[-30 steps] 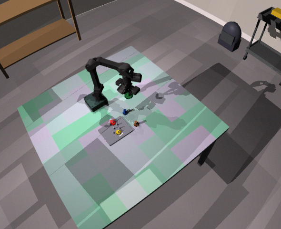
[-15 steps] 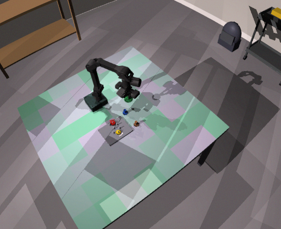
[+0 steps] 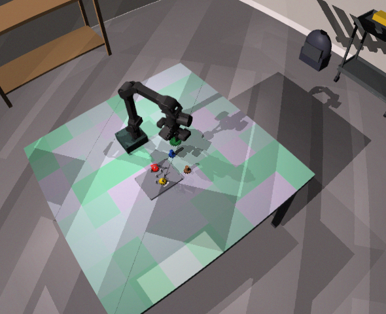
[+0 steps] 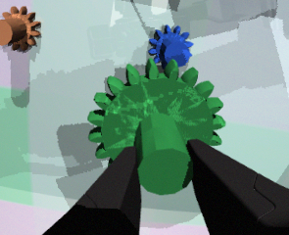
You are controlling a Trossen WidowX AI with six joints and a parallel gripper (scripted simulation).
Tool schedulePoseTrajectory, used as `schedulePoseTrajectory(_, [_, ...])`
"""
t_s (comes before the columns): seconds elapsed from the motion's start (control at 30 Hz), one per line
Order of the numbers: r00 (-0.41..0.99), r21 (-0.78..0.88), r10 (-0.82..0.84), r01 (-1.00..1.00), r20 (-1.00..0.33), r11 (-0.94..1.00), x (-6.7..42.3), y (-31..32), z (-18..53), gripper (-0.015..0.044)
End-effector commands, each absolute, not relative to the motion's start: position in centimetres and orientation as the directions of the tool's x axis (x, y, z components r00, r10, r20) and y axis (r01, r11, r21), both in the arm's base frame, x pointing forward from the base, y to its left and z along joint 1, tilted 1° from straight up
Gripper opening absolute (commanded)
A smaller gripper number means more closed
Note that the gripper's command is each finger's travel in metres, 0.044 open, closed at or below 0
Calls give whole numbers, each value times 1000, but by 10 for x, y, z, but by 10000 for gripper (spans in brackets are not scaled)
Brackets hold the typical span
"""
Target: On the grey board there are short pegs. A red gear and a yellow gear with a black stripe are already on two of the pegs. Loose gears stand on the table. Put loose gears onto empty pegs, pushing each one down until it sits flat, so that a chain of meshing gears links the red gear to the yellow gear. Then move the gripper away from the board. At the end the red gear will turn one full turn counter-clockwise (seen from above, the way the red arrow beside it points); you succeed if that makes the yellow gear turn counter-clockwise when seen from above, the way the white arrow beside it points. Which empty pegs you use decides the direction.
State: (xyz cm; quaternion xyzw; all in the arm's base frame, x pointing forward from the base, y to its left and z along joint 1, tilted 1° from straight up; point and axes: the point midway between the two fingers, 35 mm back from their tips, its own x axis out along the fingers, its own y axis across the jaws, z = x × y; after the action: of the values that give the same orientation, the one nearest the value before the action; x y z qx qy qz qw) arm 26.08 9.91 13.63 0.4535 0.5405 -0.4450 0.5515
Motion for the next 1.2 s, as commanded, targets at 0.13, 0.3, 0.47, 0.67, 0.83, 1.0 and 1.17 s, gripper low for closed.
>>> schedulePoseTrajectory(0.13, [21,20,-1,981,-1000,195,269,84,130,0])
schedulePoseTrajectory(0.3, [22,21,-3,981,-1000,195,274,74,126,0])
schedulePoseTrajectory(0.47, [23,21,-6,981,-1000,192,279,64,122,0])
schedulePoseTrajectory(0.67, [26,23,-12,982,-1000,186,283,51,118,0])
schedulePoseTrajectory(0.83, [26,23,-13,982,-1000,186,287,41,115,0])
schedulePoseTrajectory(1.0, [26,22,-14,982,-1000,187,290,30,111,0])
schedulePoseTrajectory(1.17, [25,22,-15,982,-1000,188,293,20,108,0])
